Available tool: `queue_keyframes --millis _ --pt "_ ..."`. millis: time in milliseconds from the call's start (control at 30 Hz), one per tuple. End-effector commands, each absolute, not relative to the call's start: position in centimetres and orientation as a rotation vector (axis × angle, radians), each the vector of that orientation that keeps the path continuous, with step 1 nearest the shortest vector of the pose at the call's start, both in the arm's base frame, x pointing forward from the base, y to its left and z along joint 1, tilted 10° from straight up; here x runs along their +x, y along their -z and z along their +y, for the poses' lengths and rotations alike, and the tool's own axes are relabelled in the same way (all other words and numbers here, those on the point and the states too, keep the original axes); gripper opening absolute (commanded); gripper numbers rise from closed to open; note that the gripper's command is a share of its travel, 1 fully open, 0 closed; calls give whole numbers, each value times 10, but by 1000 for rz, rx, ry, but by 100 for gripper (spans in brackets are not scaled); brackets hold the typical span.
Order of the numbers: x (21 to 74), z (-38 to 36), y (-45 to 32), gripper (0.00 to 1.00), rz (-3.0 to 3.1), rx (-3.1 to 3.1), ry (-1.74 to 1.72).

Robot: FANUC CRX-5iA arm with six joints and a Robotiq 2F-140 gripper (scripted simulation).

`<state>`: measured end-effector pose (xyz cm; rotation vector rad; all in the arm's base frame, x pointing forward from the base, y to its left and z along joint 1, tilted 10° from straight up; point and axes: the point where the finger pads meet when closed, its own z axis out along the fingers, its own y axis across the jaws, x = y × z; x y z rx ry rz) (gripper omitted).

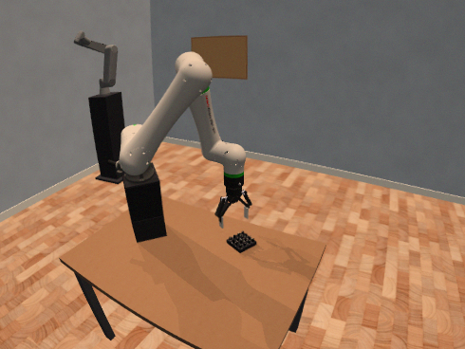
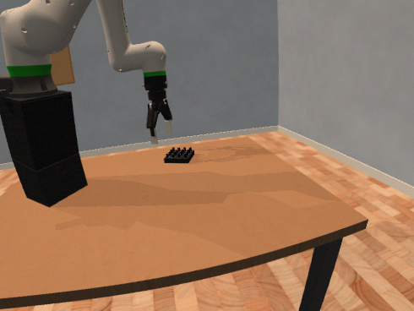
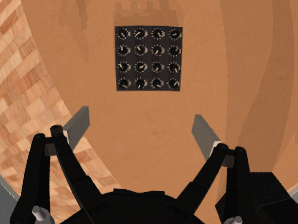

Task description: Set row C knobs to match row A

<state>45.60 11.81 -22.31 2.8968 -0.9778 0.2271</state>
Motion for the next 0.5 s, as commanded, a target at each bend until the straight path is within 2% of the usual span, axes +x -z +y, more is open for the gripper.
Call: queue_keyframes --millis 0,467 --pt "458 116 222 100 -1064 2871 -232" --pt "472 98 211 100 -1780 2537 -260"
